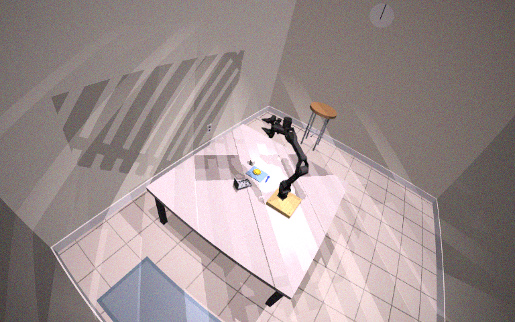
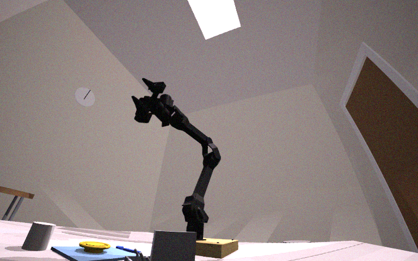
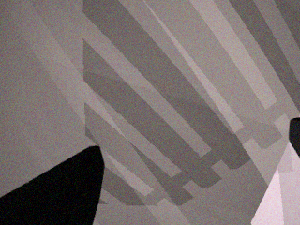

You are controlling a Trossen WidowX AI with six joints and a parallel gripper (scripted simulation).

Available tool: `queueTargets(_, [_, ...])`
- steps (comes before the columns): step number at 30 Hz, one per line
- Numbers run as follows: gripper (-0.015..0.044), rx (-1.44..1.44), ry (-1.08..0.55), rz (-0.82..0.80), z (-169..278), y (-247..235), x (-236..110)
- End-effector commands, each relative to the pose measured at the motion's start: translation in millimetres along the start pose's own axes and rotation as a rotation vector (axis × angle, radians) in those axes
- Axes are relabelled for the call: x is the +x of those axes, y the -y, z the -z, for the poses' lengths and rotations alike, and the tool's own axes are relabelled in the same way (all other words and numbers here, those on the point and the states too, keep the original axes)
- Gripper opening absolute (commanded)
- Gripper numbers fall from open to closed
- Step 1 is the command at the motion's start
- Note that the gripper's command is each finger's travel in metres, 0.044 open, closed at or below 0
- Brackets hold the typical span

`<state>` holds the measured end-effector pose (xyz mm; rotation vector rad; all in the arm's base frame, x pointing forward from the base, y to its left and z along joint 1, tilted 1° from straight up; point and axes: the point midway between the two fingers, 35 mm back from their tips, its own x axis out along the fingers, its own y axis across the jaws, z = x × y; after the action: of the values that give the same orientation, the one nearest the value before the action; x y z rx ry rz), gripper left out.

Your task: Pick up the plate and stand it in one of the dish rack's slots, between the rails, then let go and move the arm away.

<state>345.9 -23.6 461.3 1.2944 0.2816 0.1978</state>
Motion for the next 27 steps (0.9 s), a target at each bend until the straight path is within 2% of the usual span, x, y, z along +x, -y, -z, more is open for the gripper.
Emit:
queueTargets(1, [0.0400,-0.046,0.001,0.067,-1.7,16.5,9.2])
queueTargets(14, [0.0400,-0.215,-0.053,0.305,-1.3,77.9,31.8])
queueTargets(27, [0.0400,-0.403,-0.190,0.549,7.6,139.7,41.6])
